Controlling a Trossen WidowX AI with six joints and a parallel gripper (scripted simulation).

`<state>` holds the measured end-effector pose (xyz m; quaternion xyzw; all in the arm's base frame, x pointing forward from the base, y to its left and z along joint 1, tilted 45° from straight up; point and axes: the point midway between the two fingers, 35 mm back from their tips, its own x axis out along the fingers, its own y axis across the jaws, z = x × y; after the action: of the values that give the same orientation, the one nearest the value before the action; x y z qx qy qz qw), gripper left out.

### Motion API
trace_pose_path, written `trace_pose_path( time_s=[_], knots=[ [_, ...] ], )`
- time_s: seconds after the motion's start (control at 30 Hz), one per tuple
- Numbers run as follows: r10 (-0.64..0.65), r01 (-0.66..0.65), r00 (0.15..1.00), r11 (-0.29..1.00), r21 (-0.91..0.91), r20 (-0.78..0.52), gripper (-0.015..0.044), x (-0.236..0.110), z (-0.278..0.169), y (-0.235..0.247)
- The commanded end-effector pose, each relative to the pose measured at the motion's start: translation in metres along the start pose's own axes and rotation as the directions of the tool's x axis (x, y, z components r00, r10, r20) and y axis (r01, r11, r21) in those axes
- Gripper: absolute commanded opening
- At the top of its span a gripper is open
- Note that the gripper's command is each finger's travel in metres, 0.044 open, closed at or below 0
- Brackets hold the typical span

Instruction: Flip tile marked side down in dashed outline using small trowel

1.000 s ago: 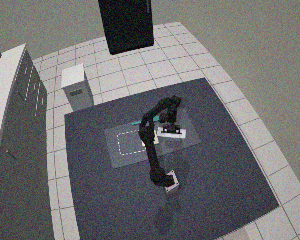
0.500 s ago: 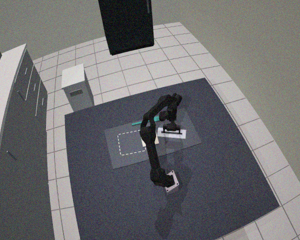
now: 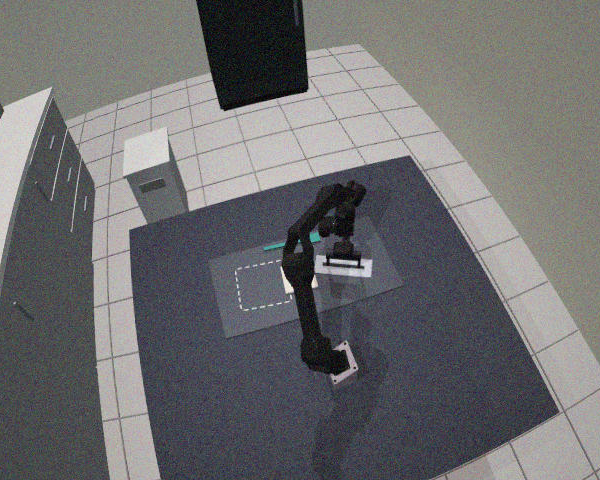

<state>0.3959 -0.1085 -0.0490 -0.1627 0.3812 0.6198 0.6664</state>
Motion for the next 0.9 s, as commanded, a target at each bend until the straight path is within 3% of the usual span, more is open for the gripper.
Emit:
trace_pose_path(
  time_s=[0.0,0.43,0.87],
  knots=[
    [-0.015,0.016,1.0,0.999,0.049,-0.011,0.03,-0.002,-0.001,-0.001],
    [-0.103,0.113,0.994,0.926,0.359,-0.047,0.03,0.004,-0.007,-0.007],
    [-0.217,0.218,0.972,0.682,0.698,-0.091,0.03,0.01,-0.012,-0.013]
  ],
)
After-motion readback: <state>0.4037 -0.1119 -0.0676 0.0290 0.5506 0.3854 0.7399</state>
